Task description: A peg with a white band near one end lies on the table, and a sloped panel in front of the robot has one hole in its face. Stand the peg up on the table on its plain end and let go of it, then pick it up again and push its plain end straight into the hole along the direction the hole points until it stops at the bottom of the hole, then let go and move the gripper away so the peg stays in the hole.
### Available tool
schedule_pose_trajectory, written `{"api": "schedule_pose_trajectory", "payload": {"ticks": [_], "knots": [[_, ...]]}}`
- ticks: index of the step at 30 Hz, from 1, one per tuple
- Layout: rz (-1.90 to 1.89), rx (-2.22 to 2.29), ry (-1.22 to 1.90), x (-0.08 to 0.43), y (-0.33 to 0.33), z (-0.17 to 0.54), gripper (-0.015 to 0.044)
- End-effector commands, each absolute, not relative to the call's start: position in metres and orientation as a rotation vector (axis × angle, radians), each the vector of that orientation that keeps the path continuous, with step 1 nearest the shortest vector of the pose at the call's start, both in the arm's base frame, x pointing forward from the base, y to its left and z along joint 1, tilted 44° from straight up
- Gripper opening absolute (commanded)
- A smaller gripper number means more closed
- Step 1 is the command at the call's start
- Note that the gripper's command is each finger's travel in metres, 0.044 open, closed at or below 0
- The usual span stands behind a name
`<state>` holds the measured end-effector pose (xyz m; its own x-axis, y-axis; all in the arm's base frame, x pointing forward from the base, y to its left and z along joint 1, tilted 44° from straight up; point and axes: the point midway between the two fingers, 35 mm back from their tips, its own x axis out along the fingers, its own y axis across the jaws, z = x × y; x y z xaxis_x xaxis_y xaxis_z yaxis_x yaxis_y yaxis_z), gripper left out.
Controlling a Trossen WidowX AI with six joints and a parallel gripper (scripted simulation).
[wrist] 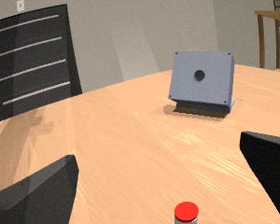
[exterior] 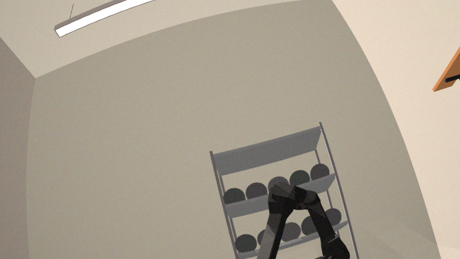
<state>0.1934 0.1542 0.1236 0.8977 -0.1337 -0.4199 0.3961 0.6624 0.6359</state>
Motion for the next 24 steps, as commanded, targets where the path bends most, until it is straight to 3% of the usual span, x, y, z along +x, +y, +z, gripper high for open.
{"api": "schedule_pose_trajectory", "payload": {"ticks": [1,10,24], "knots": [[-0.31,0.798,0.365,0.199,0.133,0.147,0.044],[-0.284,0.792,0.332,0.196,0.071,0.197,0.044],[-0.287,0.579,0.634,0.202,0.08,0.167,0.044]]}}
